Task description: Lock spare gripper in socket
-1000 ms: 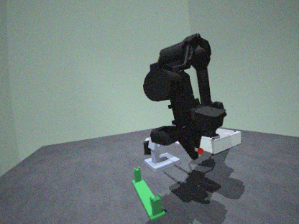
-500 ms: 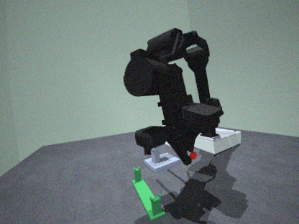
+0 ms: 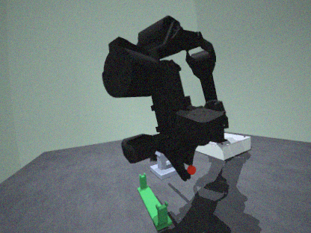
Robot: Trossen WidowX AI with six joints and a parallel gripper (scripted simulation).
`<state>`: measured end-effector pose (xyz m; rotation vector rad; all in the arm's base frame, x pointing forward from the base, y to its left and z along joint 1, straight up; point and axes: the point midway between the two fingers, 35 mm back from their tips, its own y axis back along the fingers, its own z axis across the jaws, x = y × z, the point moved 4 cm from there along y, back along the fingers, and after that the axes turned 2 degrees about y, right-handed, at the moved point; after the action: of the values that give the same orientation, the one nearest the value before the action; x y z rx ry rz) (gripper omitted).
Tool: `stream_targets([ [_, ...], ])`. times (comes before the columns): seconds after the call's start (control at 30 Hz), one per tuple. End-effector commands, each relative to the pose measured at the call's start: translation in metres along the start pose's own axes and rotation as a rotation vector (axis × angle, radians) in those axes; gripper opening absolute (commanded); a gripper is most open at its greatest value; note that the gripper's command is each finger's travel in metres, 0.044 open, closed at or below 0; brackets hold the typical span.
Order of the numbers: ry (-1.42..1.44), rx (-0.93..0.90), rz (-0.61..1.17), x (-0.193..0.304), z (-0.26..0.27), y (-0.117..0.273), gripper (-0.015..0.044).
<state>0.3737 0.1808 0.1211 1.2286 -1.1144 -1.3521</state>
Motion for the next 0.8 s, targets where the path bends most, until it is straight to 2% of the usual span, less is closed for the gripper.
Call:
stream_targets([
  [0.0,-0.008,0.005,-0.005,-0.004,-0.008,0.002,0.0000],
  [0.77,-0.040,0.012,-0.008,-0.016,-0.042,-0.004,0.0000],
])
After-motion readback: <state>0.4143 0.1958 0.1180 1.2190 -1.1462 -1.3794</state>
